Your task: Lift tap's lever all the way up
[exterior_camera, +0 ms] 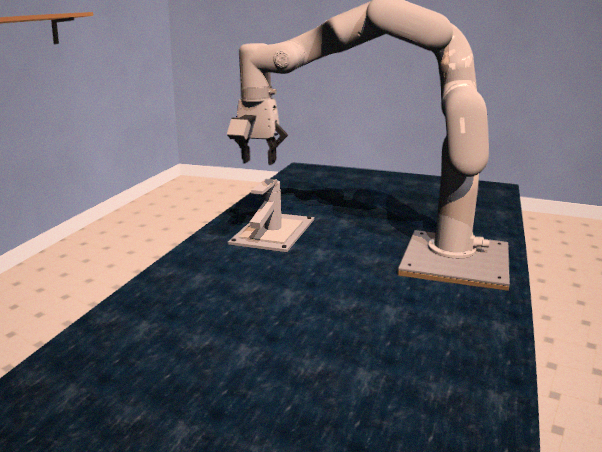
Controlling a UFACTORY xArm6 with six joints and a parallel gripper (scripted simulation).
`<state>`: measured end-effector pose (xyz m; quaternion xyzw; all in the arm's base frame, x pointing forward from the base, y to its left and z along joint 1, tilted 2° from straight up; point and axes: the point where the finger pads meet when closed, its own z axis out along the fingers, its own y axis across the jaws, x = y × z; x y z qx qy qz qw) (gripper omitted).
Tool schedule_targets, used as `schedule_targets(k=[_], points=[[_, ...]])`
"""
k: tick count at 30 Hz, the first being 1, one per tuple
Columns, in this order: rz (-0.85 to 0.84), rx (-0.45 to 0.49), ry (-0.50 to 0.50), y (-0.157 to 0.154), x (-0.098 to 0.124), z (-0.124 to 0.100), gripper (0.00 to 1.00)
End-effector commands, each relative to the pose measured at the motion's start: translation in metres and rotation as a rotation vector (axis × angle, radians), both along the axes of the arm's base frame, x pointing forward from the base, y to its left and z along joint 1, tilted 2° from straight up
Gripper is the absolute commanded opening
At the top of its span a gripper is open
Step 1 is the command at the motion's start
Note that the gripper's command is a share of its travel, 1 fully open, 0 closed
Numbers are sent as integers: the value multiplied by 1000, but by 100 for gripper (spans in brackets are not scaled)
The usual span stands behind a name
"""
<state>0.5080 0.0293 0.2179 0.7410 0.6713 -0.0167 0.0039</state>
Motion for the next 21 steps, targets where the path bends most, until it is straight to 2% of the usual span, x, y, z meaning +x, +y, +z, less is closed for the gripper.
schedule_targets(k=[1, 21], points=[[0, 0, -5, 0, 1, 2, 72], [-1, 2, -6, 0, 1, 0, 72]])
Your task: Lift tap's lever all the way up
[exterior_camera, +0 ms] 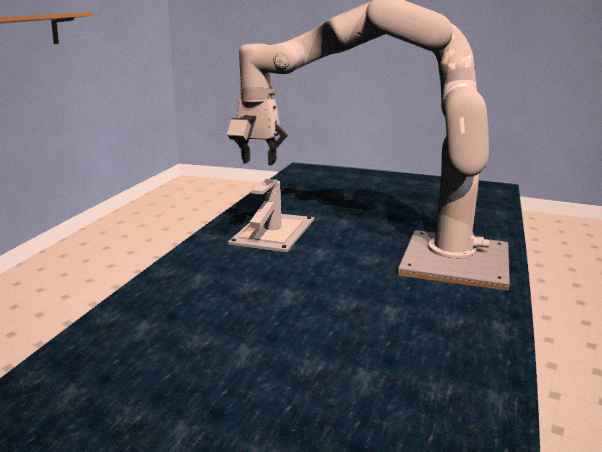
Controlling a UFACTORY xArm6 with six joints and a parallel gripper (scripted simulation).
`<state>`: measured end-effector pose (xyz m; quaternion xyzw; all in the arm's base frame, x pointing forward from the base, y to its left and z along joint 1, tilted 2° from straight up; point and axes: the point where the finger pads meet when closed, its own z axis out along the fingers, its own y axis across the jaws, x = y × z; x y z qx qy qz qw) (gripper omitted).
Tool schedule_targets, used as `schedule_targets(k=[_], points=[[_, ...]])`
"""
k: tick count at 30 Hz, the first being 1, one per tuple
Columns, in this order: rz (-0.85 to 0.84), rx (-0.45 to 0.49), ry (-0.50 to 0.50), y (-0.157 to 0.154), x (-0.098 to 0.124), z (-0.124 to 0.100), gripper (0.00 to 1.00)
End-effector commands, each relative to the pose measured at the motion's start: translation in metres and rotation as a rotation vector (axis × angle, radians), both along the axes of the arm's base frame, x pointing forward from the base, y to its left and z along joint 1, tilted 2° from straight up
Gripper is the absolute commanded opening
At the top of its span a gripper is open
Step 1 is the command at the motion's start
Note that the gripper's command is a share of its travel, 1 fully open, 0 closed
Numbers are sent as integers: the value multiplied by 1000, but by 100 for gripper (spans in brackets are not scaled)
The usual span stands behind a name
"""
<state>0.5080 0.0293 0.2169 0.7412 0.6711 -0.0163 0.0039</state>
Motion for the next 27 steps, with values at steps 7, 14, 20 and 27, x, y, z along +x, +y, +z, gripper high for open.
schedule_targets(k=[7, 14, 20, 27], points=[[-2, 3, -6, 0, 1, -3, 72], [-2, 3, -6, -1, 1, -13, 72], [-2, 3, -6, -1, 1, -19, 72], [-2, 3, -6, -1, 0, -32, 72]])
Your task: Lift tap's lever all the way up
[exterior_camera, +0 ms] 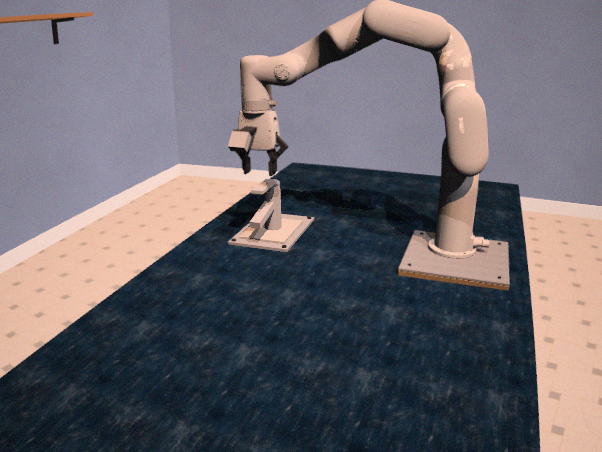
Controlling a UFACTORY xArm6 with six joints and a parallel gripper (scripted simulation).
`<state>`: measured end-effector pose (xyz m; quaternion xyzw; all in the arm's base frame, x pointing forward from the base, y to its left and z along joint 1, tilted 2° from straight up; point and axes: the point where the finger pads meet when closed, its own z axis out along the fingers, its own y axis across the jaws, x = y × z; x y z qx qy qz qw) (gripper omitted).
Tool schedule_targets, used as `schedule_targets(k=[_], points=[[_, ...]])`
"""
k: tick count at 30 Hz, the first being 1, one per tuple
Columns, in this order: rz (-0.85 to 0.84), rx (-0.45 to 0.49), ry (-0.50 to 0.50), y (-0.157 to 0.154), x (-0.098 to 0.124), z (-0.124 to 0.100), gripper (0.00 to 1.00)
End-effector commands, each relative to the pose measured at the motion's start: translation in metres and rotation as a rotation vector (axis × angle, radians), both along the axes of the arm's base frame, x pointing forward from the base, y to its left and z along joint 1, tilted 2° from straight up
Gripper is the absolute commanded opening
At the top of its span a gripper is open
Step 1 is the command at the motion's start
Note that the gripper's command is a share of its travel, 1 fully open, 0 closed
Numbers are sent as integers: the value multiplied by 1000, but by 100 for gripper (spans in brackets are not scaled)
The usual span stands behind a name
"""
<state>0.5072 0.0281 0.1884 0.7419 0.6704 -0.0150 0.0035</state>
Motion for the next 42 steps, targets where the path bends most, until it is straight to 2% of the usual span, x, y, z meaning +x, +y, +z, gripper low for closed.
schedule_targets(k=[1, 19, 42], points=[[0, 0, -5, 0, 1, -5, 72], [0, 0, -5, -1, 1, -24, 72], [0, 0, -5, -1, 1, -26, 72]])
